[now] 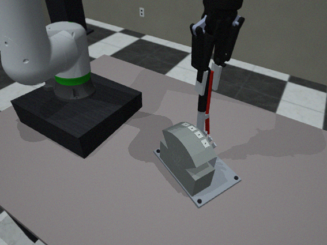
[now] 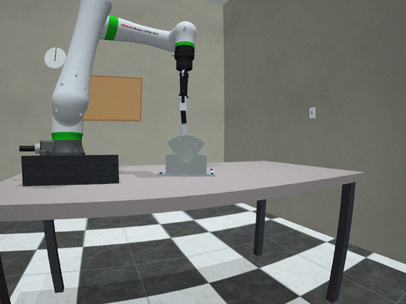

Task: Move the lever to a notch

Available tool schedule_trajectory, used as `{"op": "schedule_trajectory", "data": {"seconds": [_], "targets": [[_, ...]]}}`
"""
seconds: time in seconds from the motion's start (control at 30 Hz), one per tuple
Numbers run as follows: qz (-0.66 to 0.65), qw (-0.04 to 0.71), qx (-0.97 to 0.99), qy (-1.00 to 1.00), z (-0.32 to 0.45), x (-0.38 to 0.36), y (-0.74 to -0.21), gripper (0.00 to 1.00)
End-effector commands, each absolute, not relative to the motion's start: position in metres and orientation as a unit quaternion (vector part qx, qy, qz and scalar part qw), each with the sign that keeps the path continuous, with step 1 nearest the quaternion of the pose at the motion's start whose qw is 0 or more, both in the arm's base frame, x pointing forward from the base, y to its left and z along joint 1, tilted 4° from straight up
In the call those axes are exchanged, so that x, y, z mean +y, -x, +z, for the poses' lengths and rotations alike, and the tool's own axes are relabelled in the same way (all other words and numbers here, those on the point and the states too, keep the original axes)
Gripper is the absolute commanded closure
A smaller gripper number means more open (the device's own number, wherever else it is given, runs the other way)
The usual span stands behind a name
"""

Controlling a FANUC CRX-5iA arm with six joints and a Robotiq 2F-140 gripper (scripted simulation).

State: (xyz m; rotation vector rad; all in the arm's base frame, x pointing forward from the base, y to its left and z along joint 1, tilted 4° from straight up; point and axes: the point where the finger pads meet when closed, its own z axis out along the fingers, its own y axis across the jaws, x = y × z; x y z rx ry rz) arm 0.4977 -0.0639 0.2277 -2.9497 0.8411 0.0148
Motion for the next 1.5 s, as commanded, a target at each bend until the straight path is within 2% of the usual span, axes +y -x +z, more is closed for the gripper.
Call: {"op": "schedule_trajectory", "data": {"seconds": [0.0,1.0,1.47], "targets": [[0.005,0.037,0.274,0.961,0.228,-0.064,-0.498,1.00],[0.005,0.037,0.274,0.961,0.225,-0.092,-0.543,1.00],[0.005,0.037,0.274,0.961,0.224,-0.095,-0.548,1.00]]}}
